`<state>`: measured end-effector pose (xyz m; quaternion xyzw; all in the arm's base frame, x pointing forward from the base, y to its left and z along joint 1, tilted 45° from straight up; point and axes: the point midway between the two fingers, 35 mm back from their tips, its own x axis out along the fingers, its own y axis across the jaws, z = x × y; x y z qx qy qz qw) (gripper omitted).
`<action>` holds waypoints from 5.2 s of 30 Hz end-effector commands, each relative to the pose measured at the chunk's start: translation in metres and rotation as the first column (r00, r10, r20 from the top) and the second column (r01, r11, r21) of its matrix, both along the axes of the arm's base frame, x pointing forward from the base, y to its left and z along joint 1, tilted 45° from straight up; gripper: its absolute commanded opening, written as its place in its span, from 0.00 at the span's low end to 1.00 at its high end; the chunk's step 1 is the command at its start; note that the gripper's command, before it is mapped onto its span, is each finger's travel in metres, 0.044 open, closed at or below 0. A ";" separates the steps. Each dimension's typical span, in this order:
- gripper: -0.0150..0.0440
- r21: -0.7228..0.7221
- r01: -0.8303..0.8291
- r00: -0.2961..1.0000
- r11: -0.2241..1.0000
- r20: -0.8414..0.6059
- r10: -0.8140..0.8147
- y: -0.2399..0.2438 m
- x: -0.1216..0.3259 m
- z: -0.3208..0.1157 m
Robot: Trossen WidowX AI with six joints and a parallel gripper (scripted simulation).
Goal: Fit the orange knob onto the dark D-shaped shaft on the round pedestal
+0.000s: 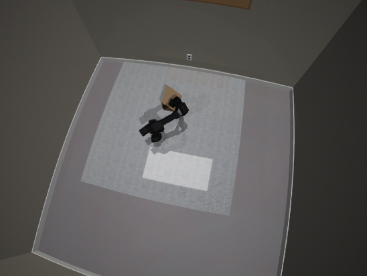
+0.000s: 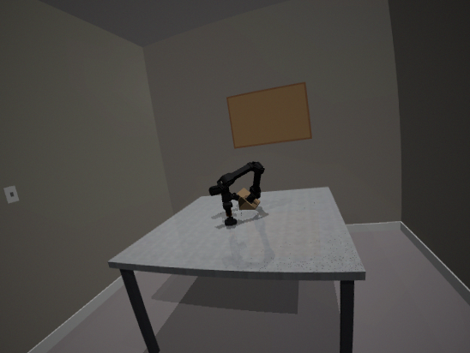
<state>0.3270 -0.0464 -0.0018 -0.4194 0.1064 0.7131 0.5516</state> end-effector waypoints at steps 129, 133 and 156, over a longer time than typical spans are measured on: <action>0.25 -0.781 0.582 -0.496 0.229 -0.563 -0.661 -0.003 -0.001 0.004; 0.25 -0.781 0.582 -0.496 0.229 -0.564 -0.661 -0.002 -0.001 0.002; 0.25 -0.830 0.530 -0.599 0.176 -0.513 -0.614 -0.002 -0.005 0.005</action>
